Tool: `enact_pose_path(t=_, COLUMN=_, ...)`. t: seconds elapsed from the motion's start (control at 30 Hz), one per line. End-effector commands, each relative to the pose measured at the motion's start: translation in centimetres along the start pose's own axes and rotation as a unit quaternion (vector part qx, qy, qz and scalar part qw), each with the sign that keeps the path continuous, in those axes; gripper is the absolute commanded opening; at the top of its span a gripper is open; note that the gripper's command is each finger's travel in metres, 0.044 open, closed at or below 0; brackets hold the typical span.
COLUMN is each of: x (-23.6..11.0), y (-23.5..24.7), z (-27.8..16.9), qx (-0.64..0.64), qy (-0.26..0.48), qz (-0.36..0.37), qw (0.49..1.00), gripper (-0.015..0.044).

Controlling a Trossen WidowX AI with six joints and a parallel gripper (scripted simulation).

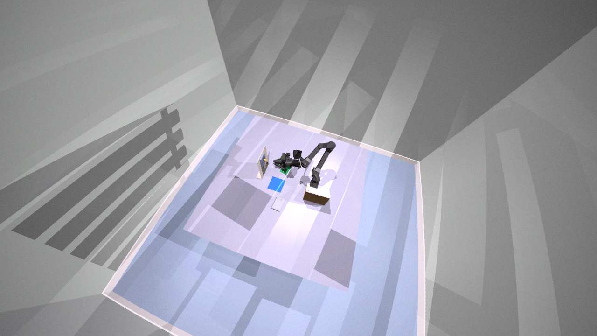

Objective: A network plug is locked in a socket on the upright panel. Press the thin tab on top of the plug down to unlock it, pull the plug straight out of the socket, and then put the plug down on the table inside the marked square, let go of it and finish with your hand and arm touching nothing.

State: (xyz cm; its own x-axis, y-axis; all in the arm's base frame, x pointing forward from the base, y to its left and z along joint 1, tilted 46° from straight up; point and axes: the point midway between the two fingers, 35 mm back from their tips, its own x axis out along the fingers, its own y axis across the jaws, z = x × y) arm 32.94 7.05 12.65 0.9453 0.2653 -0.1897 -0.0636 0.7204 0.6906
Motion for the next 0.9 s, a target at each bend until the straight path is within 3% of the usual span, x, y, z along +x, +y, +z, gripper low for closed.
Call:
enact_pose_path(t=0.0, x=0.9, y=0.2, z=0.3, qx=-0.002, qy=-0.003, qz=0.005, qw=1.000, gripper=0.0156)
enact_pose_path(t=0.87, x=4.2, y=0.4, z=1.4, qx=-0.002, qy=-0.004, qz=0.006, qw=1.000, gripper=0.0156)
